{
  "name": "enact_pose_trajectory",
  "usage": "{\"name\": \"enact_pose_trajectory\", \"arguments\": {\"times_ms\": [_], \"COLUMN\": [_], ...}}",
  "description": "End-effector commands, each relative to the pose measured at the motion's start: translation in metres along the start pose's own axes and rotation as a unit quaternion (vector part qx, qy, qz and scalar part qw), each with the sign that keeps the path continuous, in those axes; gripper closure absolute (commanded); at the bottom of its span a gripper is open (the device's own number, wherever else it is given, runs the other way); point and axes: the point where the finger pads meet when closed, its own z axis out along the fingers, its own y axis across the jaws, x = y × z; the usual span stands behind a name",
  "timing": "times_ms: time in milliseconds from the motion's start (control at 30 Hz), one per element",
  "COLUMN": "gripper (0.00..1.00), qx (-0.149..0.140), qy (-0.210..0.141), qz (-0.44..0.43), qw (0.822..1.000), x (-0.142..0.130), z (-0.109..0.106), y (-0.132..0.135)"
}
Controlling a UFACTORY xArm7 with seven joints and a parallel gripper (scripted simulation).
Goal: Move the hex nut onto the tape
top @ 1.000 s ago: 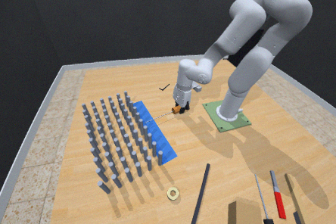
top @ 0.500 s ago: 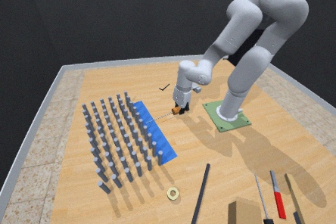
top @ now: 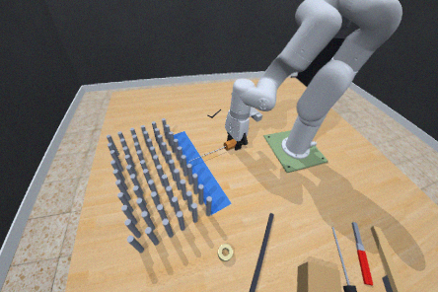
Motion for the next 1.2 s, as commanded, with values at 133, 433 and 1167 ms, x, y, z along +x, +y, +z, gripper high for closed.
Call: {"name": "enact_pose_trajectory", "arguments": {"times_ms": [133,433,1167], "gripper": [0.35,0.35,0.35], "qx": [0.001,0.001,0.001], "qy": [-0.001,-0.001,-0.001], "qz": [0.000,0.000,0.000], "qw": [1.000,1.000,1.000], "x": [-0.0010,-0.0010,-0.0009], "z": [-0.0007,-0.0007,-0.0041], "y": [-0.0007,-0.0007,-0.0007]}}
